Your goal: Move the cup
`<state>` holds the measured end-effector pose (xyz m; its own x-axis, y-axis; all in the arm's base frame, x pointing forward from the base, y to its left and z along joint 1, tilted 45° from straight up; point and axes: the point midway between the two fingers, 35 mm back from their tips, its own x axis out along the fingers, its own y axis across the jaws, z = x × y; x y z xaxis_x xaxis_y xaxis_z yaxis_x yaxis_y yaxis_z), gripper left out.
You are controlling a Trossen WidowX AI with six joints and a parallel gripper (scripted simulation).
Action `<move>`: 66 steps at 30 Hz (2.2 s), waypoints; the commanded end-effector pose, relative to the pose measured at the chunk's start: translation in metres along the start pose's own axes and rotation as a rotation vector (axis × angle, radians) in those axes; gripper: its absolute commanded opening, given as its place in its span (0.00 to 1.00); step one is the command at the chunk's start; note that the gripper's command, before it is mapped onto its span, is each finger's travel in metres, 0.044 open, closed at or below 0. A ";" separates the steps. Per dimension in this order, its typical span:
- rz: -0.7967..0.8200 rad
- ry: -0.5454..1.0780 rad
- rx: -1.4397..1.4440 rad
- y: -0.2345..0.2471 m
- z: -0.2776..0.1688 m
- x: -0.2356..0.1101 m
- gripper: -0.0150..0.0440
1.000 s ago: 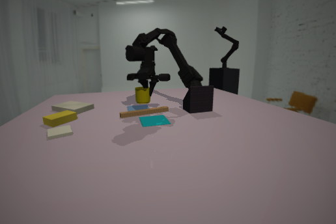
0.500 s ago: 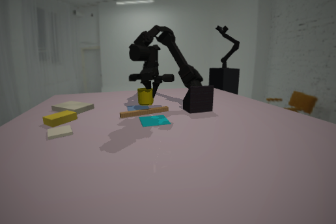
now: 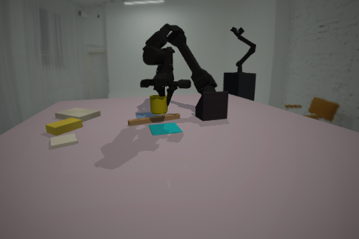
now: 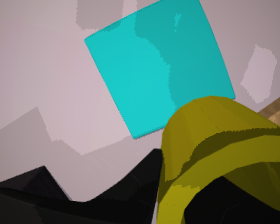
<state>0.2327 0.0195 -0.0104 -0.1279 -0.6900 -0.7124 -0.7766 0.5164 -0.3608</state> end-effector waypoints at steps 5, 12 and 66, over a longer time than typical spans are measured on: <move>0.001 -0.008 0.006 0.011 0.014 -0.002 0.25; 0.001 -0.008 0.006 0.021 0.026 -0.003 0.25; 0.004 -0.008 0.012 0.037 0.044 0.038 0.25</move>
<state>0.2259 0.0347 -0.0780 -0.1264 -0.6836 -0.7189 -0.7689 0.5254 -0.3644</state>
